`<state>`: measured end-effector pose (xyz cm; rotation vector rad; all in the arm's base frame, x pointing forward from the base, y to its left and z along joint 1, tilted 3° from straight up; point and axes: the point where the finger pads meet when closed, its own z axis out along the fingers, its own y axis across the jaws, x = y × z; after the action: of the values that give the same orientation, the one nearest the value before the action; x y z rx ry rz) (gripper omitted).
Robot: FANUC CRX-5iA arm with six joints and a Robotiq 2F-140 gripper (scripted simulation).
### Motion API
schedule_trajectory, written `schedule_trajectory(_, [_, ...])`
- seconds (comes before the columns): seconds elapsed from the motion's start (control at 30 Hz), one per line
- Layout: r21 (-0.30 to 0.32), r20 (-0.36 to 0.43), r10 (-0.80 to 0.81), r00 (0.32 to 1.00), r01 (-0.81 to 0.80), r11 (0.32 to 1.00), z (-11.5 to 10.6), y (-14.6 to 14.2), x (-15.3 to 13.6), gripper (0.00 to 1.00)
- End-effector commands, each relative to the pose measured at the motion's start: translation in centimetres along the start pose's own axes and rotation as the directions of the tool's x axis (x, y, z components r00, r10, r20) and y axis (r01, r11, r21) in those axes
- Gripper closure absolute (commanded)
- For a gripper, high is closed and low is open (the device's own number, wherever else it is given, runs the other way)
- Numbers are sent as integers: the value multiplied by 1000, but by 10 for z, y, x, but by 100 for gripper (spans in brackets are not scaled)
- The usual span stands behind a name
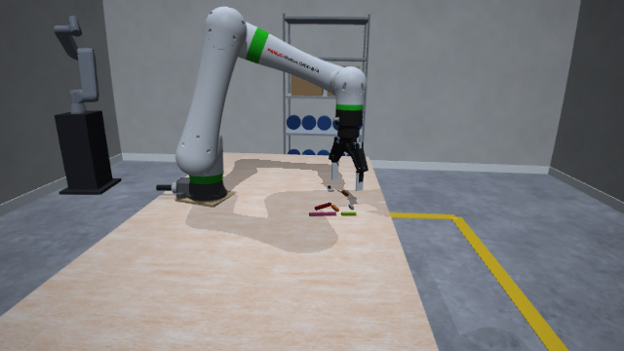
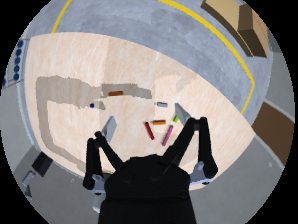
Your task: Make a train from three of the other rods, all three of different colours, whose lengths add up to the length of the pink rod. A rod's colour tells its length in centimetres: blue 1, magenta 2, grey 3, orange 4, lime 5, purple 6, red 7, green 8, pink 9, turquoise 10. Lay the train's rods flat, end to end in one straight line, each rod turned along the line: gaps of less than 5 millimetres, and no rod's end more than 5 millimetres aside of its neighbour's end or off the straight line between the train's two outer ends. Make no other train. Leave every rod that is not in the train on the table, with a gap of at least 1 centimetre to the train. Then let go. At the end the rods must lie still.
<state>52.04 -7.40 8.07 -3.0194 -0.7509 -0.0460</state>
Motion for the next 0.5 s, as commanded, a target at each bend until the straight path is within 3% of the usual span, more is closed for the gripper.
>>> schedule_trajectory(0.0, [11,-5,-166,986,166,986,0,6,-1,0])
schedule_trajectory(0.2, [10,-7,-309,951,309,951,0,12,-2,0])
schedule_trajectory(0.47, [8,-10,-609,793,609,793,0,25,-5,0])
